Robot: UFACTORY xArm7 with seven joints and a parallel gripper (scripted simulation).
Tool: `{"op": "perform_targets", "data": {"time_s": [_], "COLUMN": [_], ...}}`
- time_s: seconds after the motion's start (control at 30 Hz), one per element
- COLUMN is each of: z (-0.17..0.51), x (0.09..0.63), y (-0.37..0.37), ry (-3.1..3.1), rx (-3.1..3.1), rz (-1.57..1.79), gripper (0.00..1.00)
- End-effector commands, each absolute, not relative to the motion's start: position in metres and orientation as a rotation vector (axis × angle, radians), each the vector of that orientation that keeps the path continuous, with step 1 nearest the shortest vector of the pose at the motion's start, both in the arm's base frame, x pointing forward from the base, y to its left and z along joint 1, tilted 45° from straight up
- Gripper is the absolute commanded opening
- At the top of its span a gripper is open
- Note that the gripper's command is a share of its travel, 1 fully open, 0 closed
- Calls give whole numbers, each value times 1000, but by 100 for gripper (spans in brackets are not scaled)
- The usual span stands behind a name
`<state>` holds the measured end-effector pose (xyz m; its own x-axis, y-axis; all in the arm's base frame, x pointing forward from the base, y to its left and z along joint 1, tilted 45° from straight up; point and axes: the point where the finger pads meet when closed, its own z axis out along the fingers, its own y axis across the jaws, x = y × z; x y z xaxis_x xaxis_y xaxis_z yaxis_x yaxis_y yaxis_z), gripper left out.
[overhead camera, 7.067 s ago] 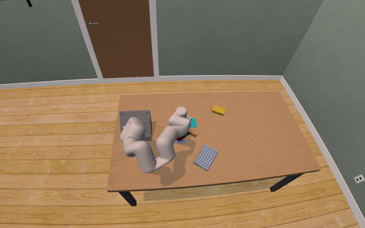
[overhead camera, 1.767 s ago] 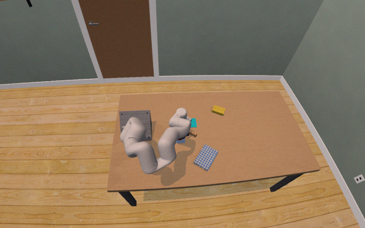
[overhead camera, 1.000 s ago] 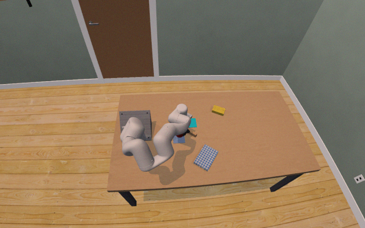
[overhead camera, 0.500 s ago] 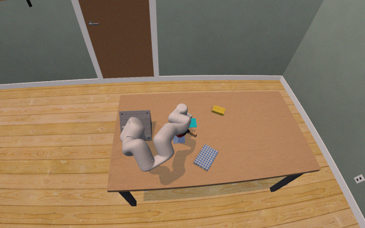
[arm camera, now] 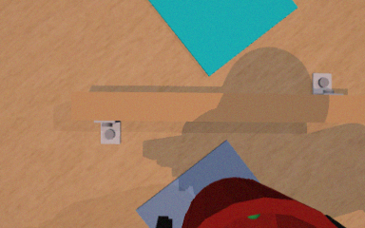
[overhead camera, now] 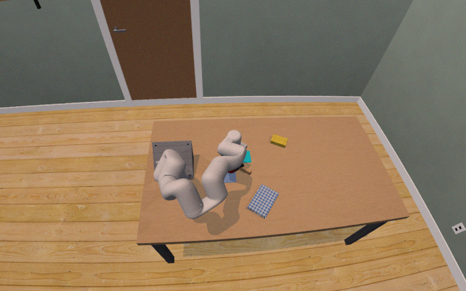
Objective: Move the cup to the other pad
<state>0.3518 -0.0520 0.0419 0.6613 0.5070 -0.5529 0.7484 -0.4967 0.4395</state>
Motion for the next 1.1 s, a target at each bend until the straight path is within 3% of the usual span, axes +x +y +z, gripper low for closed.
{"op": "perform_targets", "data": {"time_s": [0.0,1.07], "z": [38,-37], "x": [358,445], "y": [-47,23], "ry": [968,968], "rx": [2204,2204], "rz": [-461,-461], "gripper": [85,85]}}
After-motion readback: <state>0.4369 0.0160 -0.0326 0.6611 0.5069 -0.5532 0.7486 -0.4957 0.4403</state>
